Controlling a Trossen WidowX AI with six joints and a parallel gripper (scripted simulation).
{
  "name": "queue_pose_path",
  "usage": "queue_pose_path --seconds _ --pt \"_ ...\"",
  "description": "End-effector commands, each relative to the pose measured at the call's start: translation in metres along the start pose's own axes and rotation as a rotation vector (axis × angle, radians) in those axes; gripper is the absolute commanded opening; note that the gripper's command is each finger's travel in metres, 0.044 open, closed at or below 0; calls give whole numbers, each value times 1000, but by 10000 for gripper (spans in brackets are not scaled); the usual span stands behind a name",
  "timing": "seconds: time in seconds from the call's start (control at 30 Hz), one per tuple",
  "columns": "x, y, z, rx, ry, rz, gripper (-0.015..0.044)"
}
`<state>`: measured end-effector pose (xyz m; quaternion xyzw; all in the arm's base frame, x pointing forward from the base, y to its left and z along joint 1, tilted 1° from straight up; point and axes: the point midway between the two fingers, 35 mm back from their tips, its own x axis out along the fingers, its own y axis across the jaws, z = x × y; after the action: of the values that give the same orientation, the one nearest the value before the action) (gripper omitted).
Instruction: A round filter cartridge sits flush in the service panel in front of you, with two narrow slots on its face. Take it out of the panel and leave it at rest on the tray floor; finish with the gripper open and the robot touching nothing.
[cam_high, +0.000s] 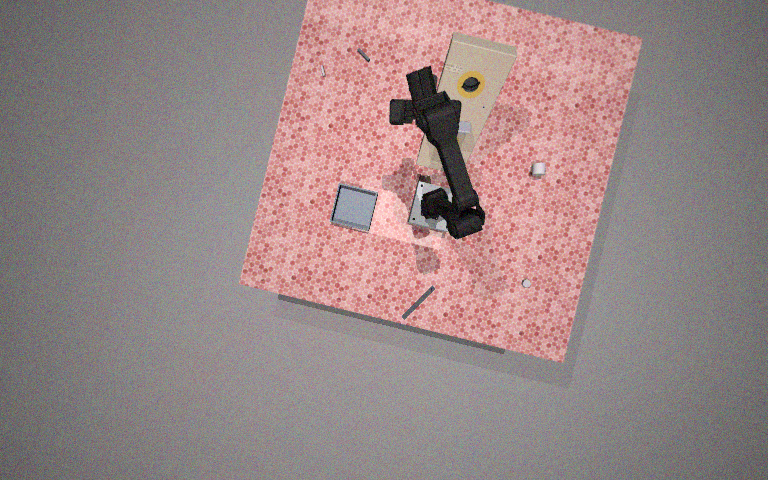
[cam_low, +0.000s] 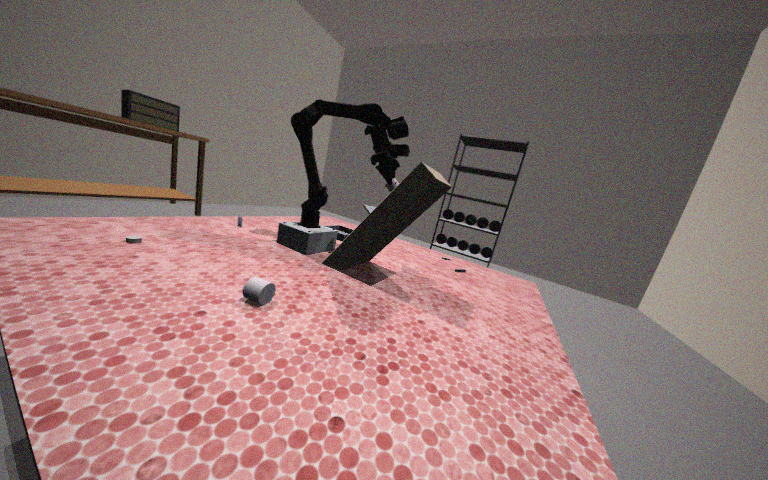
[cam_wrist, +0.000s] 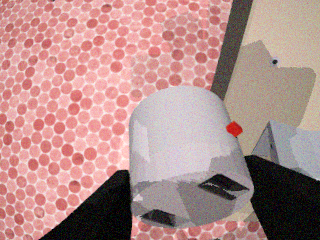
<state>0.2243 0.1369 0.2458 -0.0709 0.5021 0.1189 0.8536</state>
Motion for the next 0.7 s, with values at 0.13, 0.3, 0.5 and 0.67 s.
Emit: queue_pose_path --seconds 0.13,0.3,0.5,0.67 --pt "0 41 -15 -198 -3 117 0" --pt "-2 65 -27 -322 -4 188 0" --pt "-6 92 -45 -470 -7 275 0" --pt "-10 114 -62 -594 -11 348 0"
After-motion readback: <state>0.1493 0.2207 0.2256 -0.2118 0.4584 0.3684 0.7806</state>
